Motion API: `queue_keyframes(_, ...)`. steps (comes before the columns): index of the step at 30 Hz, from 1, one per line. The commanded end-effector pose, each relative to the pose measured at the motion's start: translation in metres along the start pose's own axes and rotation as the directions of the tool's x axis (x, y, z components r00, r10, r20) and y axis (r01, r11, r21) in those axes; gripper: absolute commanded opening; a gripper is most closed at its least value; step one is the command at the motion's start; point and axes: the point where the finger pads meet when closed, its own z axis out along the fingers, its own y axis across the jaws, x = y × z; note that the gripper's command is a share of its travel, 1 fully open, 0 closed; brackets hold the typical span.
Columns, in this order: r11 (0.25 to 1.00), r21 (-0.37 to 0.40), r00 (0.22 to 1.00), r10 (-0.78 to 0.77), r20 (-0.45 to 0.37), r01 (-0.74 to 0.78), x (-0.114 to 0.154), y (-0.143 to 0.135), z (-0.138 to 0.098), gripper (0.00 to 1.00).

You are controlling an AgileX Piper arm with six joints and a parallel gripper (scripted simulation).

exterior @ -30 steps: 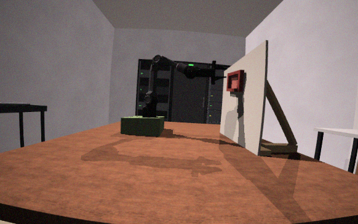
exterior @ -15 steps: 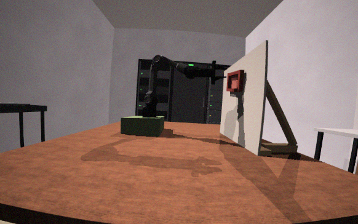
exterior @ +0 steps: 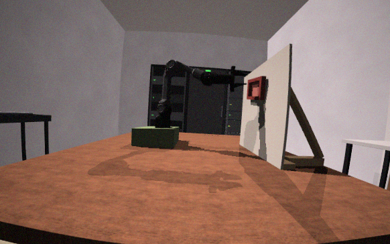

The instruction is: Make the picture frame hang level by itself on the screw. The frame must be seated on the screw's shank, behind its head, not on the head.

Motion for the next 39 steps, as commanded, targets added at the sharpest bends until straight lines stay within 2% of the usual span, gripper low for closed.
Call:
queue_keyframes(1,1.0,0.004,1.0,-0.002,0.001,0.002,-0.001,-0.003,-0.001,0.63)
queue_keyframes(20,1.0,0.001,1.0,-0.001,0.0,0.001,-0.001,-0.001,0.004,0.63)
queue_keyframes(39,1.0,0.001,1.0,-0.001,0.001,0.001,-0.001,-0.001,0.028,0.63)
